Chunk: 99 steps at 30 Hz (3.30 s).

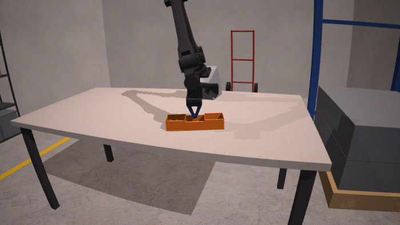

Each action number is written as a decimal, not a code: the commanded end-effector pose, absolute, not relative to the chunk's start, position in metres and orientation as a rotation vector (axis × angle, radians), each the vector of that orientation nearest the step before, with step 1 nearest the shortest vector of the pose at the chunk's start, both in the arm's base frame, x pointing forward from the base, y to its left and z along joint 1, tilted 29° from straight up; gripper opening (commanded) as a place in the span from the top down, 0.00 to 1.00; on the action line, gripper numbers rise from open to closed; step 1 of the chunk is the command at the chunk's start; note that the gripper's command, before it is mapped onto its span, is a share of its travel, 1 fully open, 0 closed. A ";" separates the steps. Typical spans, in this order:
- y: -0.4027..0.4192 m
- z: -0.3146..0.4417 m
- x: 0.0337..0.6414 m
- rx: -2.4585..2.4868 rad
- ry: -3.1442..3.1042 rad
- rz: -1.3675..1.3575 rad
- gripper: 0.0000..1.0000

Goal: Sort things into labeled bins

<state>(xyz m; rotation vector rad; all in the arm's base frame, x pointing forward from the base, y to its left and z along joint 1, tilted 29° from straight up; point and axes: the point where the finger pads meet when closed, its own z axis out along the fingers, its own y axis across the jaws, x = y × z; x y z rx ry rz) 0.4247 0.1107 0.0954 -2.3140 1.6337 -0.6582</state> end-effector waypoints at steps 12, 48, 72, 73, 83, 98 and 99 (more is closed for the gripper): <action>0.115 0.097 0.437 -2.290 1.611 -0.674 0.89; 0.122 0.124 0.433 -2.266 1.597 -0.685 0.70; 0.123 0.154 0.420 -2.259 1.598 -0.689 0.70; 0.121 0.154 0.422 -2.256 1.601 -0.693 0.70; 0.125 0.173 0.410 -2.257 1.595 -0.690 0.00; 0.128 0.224 0.381 -2.251 1.593 -0.690 0.00; 0.128 0.228 0.379 -2.250 1.592 -0.689 0.00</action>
